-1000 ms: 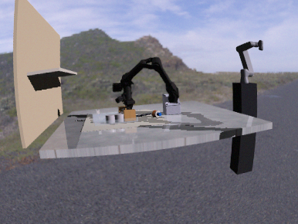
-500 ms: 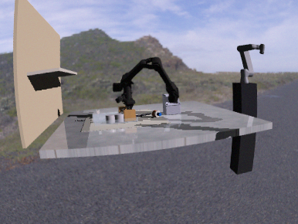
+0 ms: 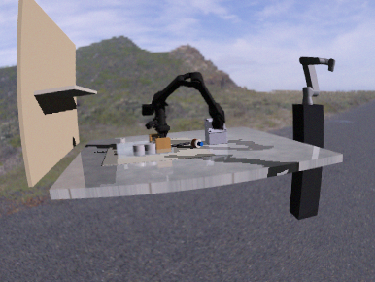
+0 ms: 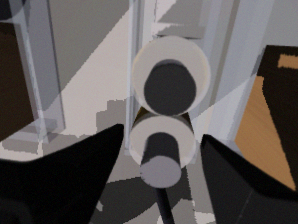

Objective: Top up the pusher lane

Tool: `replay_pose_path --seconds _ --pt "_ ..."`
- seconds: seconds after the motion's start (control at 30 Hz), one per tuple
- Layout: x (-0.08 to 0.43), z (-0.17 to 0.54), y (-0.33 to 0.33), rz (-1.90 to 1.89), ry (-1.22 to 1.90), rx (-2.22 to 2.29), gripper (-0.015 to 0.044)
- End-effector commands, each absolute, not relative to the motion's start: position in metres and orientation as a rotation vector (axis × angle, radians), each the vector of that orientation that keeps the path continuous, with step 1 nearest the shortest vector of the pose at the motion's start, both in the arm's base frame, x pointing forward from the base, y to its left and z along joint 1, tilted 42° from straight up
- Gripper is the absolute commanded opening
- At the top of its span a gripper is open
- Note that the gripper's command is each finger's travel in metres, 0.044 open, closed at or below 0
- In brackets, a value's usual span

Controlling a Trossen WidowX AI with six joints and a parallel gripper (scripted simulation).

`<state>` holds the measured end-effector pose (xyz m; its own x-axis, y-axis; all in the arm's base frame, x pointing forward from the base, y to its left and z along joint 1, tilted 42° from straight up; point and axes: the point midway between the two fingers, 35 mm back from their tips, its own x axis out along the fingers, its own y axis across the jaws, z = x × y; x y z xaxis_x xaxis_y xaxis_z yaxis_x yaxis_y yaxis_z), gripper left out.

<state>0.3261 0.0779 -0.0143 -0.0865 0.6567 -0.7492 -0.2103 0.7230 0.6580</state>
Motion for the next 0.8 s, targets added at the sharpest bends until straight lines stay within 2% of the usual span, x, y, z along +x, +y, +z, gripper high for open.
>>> replay_pose_path --seconds 0.0,0.37,0.77 --pt "0.326 -0.013 0.077 0.755 1.494 0.382 0.0287" --pt "0.325 0.000 0.064 0.754 1.494 0.381 0.0287" --pt "0.287 -0.003 0.053 0.752 1.497 0.381 0.0287"
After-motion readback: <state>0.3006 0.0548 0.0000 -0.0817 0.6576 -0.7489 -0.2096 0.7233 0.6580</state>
